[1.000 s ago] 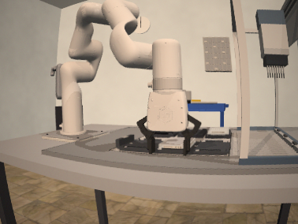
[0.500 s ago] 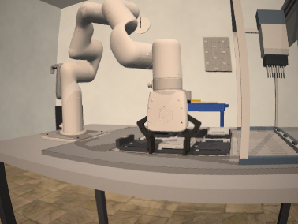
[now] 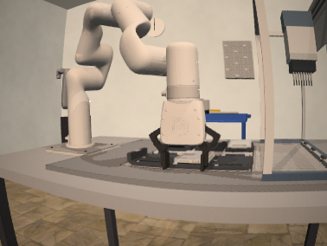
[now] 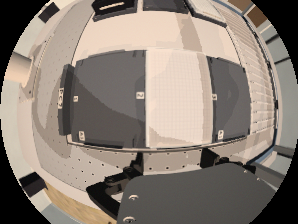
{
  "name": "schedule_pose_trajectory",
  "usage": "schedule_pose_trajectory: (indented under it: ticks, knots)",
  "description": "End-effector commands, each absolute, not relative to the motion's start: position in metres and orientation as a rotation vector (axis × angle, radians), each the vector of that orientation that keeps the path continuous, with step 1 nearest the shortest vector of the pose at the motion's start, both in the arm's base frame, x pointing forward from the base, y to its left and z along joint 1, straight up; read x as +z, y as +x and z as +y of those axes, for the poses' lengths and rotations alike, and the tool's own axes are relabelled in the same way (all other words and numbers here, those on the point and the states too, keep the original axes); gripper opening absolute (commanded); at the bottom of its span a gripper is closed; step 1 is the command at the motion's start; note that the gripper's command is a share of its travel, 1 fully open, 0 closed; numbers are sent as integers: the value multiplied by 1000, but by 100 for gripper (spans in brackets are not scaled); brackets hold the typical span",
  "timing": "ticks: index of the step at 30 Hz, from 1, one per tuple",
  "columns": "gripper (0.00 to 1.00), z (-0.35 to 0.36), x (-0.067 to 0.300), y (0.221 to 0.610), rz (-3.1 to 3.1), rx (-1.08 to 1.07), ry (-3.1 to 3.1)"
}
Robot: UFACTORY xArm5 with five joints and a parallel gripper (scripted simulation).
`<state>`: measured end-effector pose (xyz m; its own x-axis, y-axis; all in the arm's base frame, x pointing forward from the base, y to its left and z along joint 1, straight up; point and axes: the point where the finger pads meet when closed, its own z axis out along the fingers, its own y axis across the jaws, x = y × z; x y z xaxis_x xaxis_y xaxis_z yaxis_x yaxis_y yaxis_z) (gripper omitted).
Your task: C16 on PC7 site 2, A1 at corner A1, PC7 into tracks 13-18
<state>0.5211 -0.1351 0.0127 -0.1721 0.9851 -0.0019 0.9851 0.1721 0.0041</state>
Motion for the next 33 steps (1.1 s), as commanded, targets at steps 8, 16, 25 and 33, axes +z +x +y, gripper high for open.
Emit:
schedule_pose_trajectory:
  ticks: [8, 16, 25, 33]
  knots:
    - [100, -142, 15, 524, 2399, 6, 2016]
    - [100, -148, 15, 525, 2399, 6, 2016]
    - [100, -151, 15, 525, 2399, 6, 2016]
    - [100, -151, 21, 525, 2399, 6, 2016]
